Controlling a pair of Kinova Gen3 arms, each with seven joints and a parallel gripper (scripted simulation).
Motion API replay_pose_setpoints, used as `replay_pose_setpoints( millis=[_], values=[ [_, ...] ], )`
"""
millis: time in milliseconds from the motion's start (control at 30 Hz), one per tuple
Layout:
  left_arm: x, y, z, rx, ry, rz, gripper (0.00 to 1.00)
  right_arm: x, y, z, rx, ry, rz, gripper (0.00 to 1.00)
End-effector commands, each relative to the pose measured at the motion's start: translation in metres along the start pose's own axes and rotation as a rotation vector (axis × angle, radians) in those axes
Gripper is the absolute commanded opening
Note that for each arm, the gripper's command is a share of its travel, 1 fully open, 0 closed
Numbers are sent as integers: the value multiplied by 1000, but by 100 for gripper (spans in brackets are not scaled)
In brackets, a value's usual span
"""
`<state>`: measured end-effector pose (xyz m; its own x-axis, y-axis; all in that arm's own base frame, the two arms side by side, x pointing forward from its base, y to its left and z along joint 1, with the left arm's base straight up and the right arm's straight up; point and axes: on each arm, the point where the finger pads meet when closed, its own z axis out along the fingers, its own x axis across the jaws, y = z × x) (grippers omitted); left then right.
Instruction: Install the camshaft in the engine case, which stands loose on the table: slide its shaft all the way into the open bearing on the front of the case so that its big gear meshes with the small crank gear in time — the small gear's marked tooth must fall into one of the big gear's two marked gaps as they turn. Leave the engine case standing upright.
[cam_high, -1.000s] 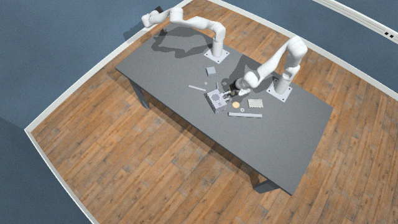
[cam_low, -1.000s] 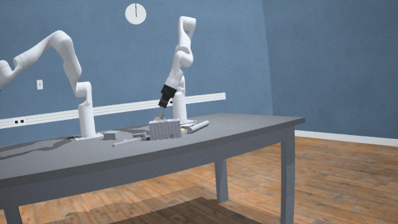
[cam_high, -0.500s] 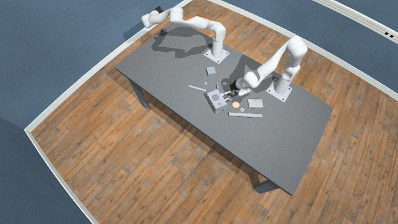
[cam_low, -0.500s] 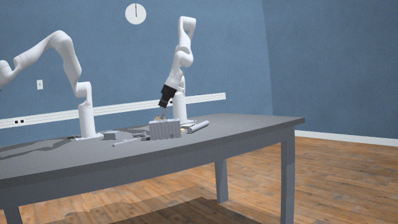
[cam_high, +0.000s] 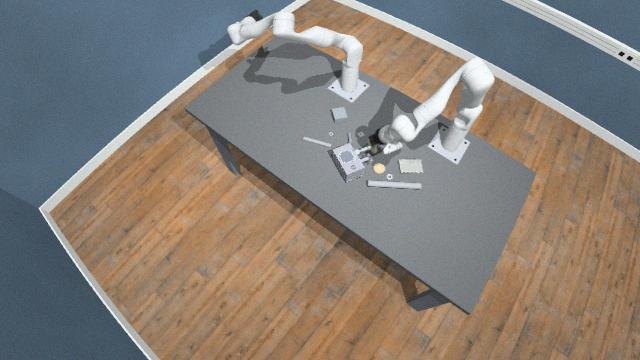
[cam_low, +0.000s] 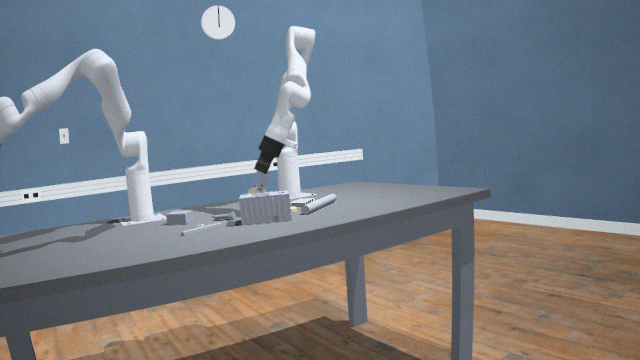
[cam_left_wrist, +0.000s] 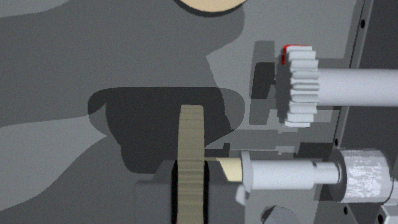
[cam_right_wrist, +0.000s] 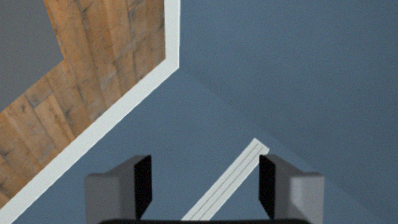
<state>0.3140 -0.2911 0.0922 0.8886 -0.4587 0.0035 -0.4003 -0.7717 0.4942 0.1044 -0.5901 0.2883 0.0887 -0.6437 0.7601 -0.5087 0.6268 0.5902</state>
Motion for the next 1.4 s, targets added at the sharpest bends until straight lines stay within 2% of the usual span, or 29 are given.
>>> replay_pose_setpoints(
  millis=[0,1367],
  values=[
    [2,0,-1,0,2,-10,29,1,1,0,0,0,2,100],
    [14,1,0,-1,1,-11,29,1,1,0,0,0,2,100]
  ],
)
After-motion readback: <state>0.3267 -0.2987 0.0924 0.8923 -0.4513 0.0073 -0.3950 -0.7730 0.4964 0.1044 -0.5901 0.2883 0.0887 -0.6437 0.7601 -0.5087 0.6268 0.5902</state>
